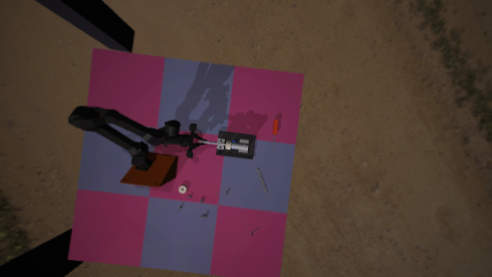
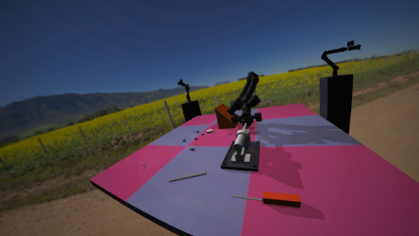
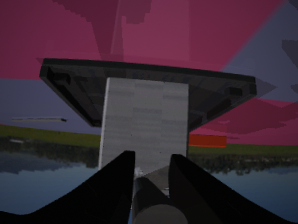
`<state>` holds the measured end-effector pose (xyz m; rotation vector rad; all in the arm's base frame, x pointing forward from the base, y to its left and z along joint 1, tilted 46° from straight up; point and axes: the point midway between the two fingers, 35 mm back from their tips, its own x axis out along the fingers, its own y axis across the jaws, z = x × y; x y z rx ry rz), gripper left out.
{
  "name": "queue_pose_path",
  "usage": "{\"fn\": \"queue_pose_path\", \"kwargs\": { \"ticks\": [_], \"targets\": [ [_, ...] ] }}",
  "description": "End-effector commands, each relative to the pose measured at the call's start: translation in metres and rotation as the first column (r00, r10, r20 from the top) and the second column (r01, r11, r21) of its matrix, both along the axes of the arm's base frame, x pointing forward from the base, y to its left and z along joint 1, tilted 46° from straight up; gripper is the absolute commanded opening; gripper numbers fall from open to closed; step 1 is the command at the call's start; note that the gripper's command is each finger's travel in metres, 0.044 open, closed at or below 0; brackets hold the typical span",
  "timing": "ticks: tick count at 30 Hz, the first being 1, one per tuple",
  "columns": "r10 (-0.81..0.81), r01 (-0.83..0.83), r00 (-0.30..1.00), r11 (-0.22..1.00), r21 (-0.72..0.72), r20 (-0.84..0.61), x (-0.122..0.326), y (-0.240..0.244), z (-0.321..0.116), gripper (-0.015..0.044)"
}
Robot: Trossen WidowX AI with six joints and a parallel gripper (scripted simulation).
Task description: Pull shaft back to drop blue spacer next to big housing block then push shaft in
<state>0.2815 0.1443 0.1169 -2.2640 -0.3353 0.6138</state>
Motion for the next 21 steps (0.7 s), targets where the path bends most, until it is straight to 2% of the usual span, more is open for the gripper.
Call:
{"fn": "queue_pose_path", "kwargs": {
  "ticks": [1,21],
  "targets": [
    [-0.002,0.002,1.0,1.0,-0.005,0.0,0.0021,-0.0002,-0.0006,0.0],
    [-0.002,0.002,1.0,1.0,-0.005,0.001,0.0089,0.0002,-0.0005,0.0]
  ]
}}
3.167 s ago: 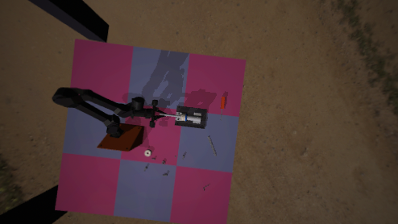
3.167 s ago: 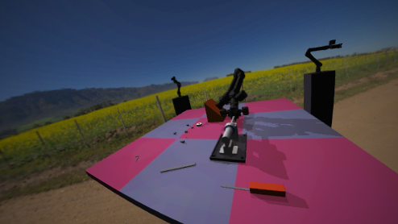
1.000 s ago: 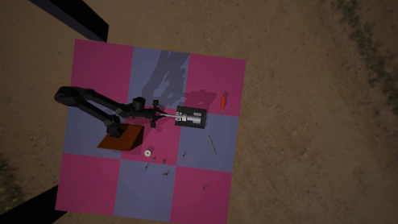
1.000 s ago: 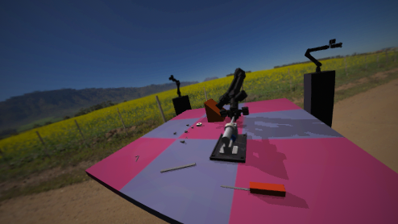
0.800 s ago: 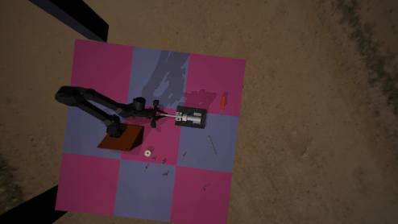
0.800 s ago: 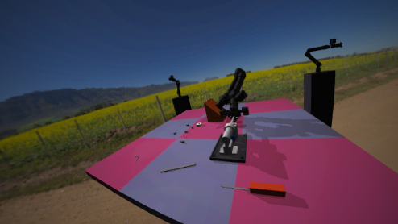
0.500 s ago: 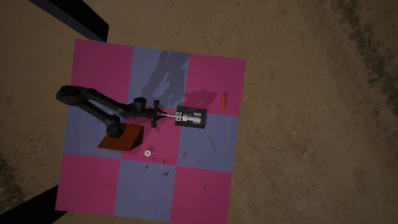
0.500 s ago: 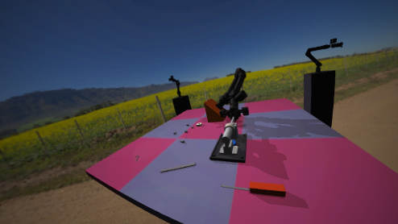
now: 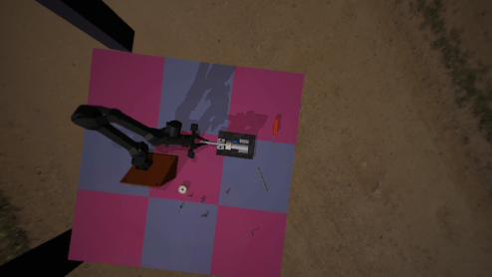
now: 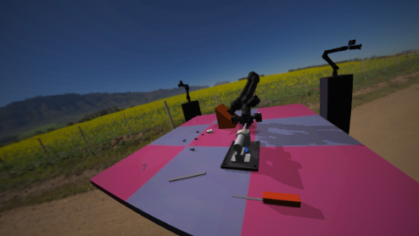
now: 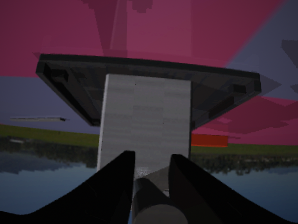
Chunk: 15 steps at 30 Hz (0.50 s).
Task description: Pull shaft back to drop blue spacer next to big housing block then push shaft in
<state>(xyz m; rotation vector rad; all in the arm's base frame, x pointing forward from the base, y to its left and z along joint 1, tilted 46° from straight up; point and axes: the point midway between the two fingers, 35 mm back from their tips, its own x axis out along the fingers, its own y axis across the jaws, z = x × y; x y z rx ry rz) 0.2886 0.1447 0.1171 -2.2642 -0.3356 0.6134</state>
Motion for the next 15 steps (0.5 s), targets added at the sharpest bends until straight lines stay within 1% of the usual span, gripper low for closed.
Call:
{"fn": "queue_pose_path", "kwargs": {
  "ticks": [1,15],
  "targets": [
    [-0.002,0.002,1.0,1.0,-0.005,0.0,0.0022,-0.0002,-0.0006,0.0],
    [-0.002,0.002,1.0,1.0,-0.005,0.0,0.0069,0.0001,-0.0005,0.0]
  ]
}}
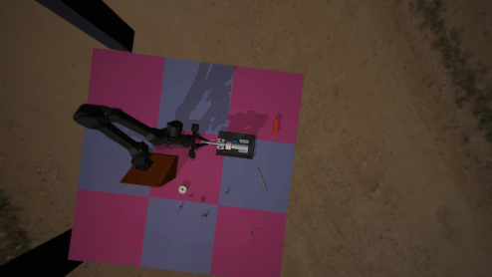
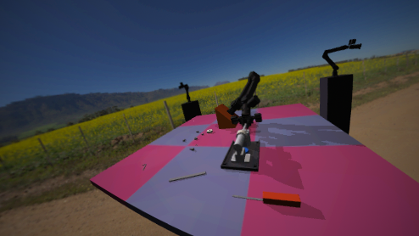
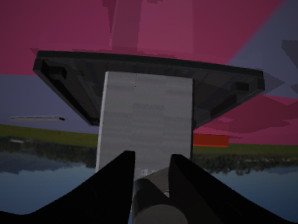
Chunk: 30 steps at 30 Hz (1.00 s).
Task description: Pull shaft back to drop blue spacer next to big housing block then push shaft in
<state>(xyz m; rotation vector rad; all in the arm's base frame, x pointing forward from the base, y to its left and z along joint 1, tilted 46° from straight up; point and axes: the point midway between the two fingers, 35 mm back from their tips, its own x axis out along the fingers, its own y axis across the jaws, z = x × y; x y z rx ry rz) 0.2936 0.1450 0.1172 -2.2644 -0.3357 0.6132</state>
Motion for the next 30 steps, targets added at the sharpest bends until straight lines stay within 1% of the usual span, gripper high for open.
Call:
{"fn": "queue_pose_path", "kwargs": {
  "ticks": [1,30],
  "targets": [
    [-0.002,0.002,1.0,1.0,-0.005,0.0,0.0022,-0.0002,-0.0006,0.0],
    [-0.002,0.002,1.0,1.0,-0.005,0.001,0.012,0.0003,-0.0004,0.0]
  ]
}}
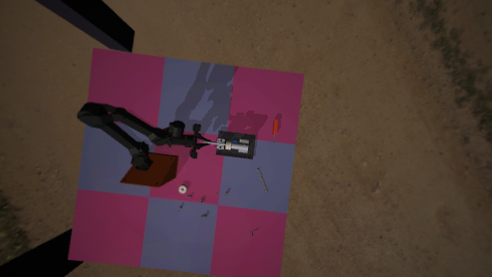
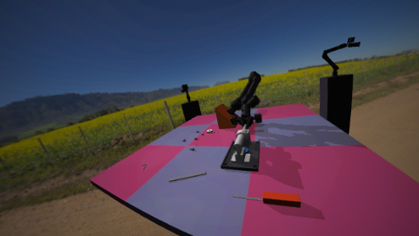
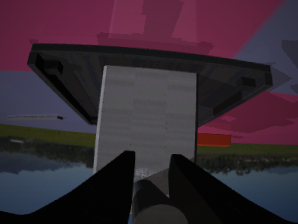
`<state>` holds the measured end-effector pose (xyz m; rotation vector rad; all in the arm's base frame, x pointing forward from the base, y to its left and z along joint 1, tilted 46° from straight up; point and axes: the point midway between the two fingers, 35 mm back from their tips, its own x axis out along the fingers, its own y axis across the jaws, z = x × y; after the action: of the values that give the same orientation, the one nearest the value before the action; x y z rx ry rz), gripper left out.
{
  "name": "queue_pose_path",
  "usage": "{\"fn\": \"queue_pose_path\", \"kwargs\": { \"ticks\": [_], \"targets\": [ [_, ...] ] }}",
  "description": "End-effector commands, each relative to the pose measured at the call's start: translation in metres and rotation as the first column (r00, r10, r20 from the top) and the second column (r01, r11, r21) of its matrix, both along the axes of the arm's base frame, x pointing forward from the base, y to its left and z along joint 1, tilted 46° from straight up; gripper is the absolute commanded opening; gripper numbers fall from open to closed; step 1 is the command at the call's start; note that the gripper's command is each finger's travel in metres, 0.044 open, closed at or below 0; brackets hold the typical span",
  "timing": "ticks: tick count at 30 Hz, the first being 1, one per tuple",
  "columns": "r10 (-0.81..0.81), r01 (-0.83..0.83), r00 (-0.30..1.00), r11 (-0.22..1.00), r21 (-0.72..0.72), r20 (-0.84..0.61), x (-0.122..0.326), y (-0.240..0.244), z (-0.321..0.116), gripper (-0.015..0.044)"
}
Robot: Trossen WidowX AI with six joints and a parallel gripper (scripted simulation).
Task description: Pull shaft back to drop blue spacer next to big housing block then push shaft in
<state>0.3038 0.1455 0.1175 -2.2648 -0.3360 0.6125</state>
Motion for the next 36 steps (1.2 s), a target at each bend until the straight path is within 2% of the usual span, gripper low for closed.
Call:
{"fn": "queue_pose_path", "kwargs": {
  "ticks": [1,36],
  "targets": [
    [-0.002,0.002,1.0,1.0,-0.005,0.0,0.002,0.0,-0.001,0.0],
    [-0.002,0.002,1.0,1.0,-0.005,0.001,0.014,0.0,0.0,0.0]
  ]
}}
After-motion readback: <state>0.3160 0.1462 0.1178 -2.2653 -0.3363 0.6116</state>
